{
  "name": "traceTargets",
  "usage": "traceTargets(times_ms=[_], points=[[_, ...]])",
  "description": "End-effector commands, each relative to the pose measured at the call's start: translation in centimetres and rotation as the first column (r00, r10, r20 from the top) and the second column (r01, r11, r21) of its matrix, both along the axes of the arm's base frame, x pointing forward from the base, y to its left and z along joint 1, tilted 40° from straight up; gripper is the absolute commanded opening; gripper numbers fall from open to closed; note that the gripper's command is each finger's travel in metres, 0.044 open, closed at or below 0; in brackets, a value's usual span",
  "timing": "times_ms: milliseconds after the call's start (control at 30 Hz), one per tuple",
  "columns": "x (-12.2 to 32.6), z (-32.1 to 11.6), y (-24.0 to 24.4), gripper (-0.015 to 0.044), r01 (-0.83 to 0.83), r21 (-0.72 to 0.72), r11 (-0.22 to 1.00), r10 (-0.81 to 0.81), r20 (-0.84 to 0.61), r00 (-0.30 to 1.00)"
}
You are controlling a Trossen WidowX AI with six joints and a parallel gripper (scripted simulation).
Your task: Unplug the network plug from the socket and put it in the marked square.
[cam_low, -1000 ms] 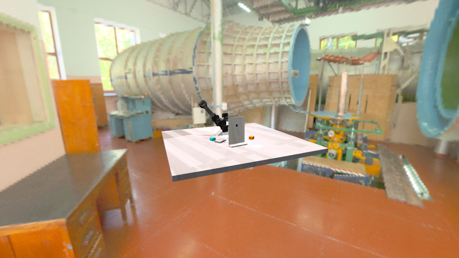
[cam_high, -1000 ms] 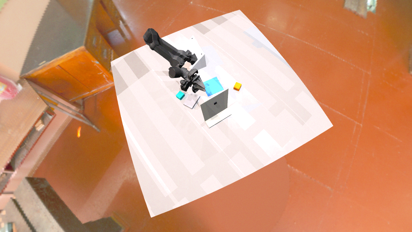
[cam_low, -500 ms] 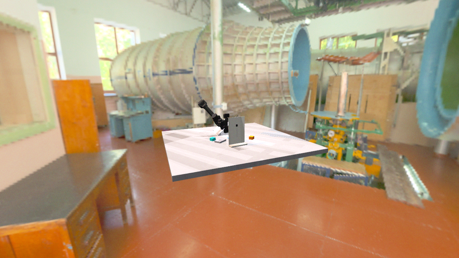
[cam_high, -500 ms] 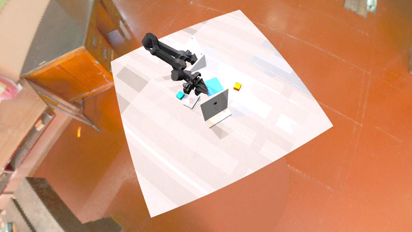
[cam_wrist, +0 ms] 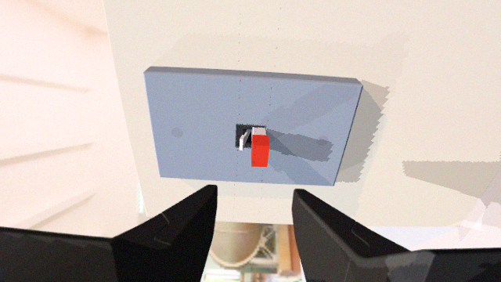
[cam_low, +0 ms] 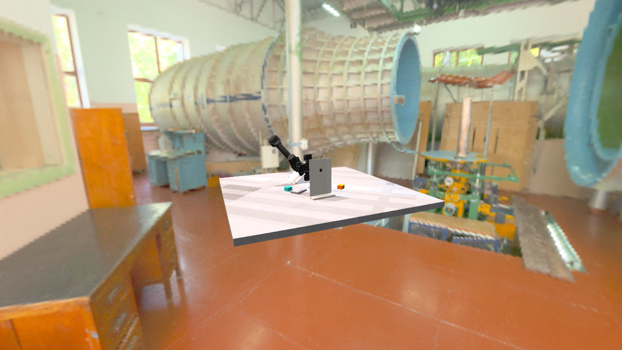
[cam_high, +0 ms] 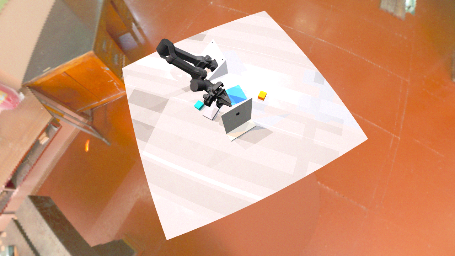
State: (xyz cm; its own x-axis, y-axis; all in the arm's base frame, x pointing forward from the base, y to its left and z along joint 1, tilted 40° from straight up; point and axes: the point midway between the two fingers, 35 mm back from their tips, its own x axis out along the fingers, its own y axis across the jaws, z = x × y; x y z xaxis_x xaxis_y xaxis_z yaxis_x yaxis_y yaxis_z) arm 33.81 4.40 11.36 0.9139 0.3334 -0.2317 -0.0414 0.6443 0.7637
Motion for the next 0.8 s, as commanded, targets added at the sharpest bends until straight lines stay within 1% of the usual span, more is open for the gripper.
traceTargets(times_ms=[0, 767], points=[[0.6, 0.1, 0.0, 0.0156, 0.004, 0.003, 1.000, -0.004, 0.002, 1.000], [3.4, -0.2, 0.5, 0.0156, 0.004, 0.003, 1.000, -0.004, 0.003, 1.000]])
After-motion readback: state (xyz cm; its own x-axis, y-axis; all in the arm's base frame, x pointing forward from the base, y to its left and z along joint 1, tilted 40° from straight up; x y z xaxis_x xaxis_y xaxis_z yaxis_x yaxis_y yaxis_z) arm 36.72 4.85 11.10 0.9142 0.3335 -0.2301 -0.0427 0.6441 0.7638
